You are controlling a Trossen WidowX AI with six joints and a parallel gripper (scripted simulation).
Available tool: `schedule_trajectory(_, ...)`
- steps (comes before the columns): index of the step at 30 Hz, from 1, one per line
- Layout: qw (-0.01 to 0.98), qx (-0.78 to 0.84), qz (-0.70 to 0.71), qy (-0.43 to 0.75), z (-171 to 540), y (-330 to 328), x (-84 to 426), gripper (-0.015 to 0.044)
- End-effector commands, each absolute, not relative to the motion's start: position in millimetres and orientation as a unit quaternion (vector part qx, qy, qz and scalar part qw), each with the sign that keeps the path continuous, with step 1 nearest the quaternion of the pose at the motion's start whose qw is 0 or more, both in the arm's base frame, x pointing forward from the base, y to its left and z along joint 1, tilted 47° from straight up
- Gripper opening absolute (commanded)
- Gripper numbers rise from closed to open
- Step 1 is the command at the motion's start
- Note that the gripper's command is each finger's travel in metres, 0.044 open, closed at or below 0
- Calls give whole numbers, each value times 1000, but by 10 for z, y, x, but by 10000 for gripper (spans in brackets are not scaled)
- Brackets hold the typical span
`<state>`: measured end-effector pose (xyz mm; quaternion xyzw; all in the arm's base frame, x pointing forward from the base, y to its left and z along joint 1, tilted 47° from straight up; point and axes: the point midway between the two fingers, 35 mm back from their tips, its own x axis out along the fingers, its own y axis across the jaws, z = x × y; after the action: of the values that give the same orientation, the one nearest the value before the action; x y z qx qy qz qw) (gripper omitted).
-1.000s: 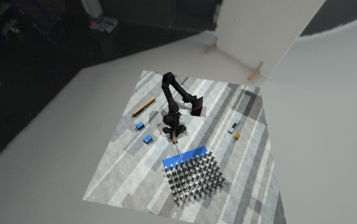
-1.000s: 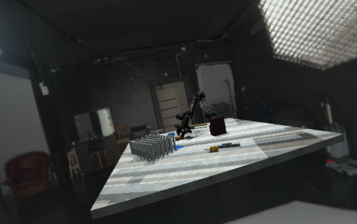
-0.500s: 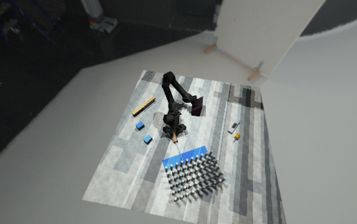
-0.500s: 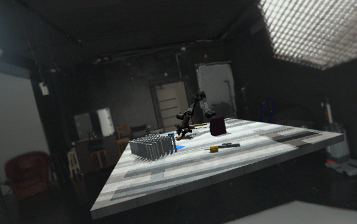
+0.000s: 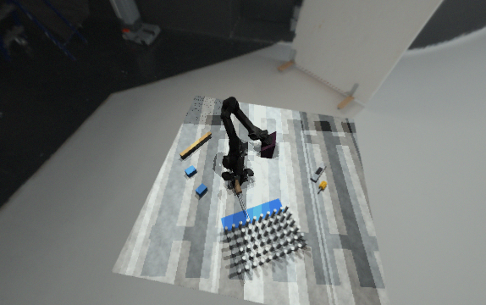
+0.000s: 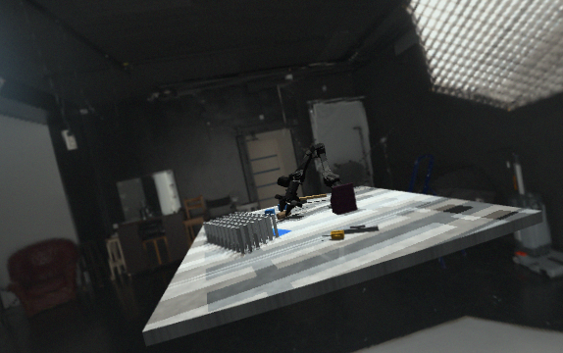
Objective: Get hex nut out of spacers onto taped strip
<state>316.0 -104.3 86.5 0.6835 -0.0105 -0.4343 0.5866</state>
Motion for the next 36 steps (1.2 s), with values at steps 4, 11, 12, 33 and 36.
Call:
schedule_trajectory(4, 587, 687, -427, -14, 946, -991, 3195, 0)
schedule_trajectory(11, 588, 687, -427, -14, 1002, -1019, 3086, 0)
schedule_trajectory(12, 588, 687, -427, -14, 1014, -1026, 3059, 0)
schedule_trajectory(33, 579, 689, -435, -5, 1333, -781, 2880, 0)
schedule_trajectory(36, 578, 690, -436, -5, 1420, -681, 2886, 0)
